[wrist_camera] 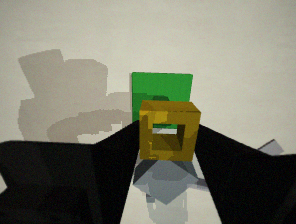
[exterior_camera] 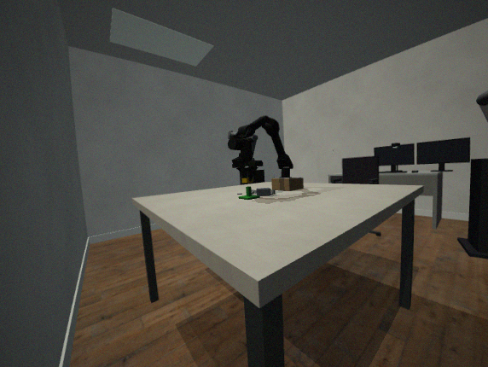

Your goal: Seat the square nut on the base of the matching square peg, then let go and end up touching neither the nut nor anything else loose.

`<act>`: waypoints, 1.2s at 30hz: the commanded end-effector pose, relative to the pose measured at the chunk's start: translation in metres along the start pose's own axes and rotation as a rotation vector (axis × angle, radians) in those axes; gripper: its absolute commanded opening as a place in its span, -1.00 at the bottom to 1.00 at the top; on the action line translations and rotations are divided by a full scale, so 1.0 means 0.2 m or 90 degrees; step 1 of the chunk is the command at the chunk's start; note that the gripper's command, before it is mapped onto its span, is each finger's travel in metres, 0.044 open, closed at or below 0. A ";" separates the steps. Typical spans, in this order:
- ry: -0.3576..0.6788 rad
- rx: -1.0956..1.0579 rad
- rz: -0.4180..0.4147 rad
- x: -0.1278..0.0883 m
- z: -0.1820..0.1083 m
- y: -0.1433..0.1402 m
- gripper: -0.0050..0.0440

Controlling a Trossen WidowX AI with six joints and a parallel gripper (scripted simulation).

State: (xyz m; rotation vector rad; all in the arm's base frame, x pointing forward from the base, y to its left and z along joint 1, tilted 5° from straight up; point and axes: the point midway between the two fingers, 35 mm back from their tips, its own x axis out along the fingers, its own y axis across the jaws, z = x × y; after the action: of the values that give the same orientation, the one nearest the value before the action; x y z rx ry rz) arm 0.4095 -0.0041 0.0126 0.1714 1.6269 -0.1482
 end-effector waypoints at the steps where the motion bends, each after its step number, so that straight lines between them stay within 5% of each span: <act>1: 0.011 0.002 0.001 0.06 -0.02 0.00 -0.80; 36: 0.011 0.002 0.001 0.09 -0.02 0.00 -0.80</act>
State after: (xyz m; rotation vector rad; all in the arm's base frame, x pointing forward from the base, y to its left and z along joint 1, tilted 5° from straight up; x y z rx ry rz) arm 0.4056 -0.0032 -0.0039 0.1708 1.6419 -0.1489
